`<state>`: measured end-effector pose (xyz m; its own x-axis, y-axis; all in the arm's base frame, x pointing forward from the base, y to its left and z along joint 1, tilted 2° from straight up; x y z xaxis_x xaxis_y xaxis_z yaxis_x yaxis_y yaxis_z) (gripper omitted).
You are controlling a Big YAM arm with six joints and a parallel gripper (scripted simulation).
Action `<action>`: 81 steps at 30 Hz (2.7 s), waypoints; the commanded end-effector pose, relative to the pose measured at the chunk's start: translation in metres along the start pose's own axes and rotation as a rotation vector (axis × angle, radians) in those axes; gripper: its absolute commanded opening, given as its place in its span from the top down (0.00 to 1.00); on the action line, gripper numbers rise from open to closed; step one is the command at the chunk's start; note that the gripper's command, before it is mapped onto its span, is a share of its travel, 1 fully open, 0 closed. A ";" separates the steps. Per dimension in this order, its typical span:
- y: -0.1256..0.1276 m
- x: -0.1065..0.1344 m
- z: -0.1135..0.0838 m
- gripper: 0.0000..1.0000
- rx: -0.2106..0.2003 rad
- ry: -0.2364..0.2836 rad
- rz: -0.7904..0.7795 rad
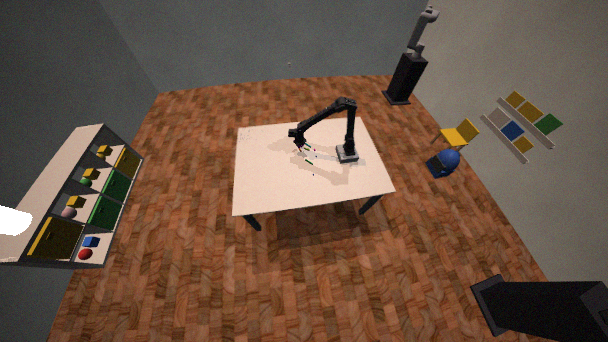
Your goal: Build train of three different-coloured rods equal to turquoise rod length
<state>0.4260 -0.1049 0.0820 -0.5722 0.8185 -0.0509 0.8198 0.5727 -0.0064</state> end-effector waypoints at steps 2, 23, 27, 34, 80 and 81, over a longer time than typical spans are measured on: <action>-0.002 -0.003 0.011 0.77 0.004 0.004 0.002; -0.003 -0.003 0.020 0.77 0.006 0.007 0.002; -0.003 -0.003 0.020 0.77 0.006 0.007 0.002; -0.003 -0.003 0.020 0.77 0.006 0.007 0.002; -0.003 -0.003 0.020 0.77 0.006 0.007 0.002; -0.003 -0.003 0.020 0.77 0.006 0.007 0.002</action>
<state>0.4264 -0.1051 0.0710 -0.5721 0.8186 -0.0516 0.8198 0.5726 -0.0058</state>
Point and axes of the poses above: the point where the finger pads meet when closed, its own z axis out along the fingers, its own y axis across the jaws, x = y × z, the point moved 9 cm from there along -z, back along the fingers, and after that the axes turned 9 degrees about -z, right-handed, at the moved point
